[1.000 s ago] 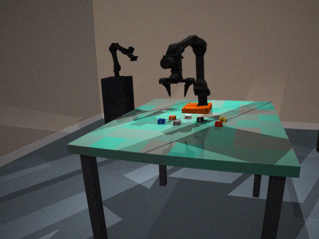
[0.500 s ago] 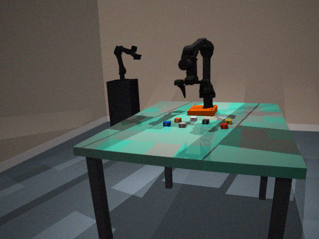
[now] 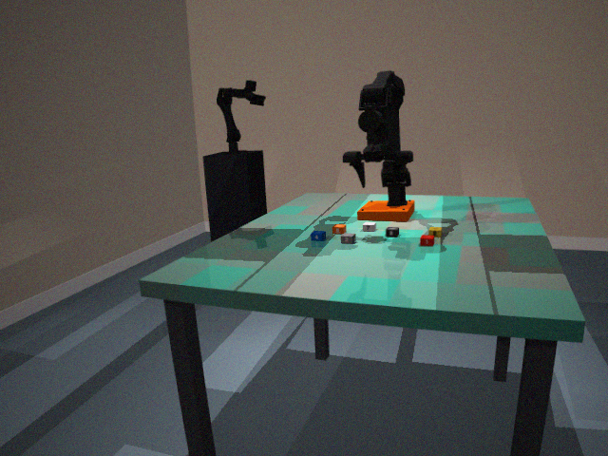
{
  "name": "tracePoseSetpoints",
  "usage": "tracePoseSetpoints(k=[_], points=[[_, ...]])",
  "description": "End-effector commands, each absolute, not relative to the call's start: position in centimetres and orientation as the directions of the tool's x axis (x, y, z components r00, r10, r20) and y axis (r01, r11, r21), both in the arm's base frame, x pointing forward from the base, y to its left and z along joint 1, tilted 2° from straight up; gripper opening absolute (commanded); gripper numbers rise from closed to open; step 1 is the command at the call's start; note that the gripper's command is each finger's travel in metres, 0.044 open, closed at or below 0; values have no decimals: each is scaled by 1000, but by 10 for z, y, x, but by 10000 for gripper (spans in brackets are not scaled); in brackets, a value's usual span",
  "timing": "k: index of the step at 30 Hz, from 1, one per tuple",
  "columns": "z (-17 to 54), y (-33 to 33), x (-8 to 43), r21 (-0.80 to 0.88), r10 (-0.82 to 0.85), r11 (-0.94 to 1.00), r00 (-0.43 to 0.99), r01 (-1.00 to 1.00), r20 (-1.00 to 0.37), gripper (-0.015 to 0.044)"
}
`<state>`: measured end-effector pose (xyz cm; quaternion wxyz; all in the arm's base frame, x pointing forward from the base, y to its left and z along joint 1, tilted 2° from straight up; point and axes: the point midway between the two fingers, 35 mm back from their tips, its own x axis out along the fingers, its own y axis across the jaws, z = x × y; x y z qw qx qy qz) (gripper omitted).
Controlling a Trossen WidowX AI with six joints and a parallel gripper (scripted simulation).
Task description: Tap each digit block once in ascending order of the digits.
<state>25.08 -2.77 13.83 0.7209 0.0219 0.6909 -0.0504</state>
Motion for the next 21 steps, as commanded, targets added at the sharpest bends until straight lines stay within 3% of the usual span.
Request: tracePoseSetpoints(k=[1,21], points=[[135,10,274,-36,-39,995,32,98,-999,400],[134,18,277,-36,-39,995,33,98,-999,400]])
